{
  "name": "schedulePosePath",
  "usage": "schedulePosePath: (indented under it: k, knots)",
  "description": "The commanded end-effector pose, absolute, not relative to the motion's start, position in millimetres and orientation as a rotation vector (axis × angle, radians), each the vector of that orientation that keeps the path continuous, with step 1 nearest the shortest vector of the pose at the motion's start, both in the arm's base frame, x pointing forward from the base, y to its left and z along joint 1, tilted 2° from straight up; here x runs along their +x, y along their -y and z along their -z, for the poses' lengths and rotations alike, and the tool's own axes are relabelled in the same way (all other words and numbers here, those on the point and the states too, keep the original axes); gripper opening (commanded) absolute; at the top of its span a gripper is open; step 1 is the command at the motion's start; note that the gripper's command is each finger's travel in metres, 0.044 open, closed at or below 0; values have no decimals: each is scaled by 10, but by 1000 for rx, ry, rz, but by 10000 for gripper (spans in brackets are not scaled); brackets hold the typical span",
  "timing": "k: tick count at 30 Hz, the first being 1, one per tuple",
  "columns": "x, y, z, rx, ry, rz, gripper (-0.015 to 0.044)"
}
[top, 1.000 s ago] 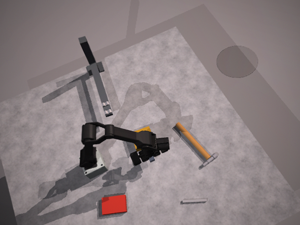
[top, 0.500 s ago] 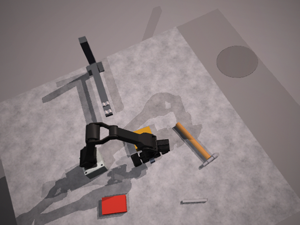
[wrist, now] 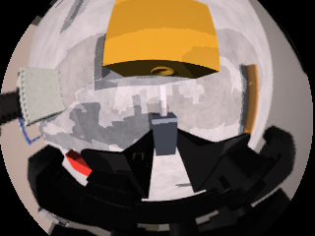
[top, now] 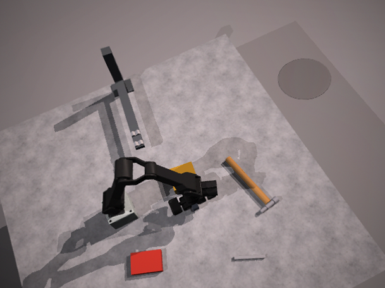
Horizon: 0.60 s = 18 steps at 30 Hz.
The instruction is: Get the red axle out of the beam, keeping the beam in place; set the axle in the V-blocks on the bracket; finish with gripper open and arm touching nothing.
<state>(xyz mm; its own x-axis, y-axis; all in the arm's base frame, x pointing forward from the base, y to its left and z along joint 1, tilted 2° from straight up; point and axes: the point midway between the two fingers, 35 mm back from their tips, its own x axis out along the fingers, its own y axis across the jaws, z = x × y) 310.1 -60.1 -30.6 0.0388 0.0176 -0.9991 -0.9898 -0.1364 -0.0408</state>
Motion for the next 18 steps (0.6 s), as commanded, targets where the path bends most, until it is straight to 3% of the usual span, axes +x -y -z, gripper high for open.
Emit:
schedulePosePath:
  k: [1, 18]
  knots:
    - [3068, 589, 370, -1303, -1107, -1295, 0]
    - [3069, 431, 366, -1302, -1106, -1296, 0]
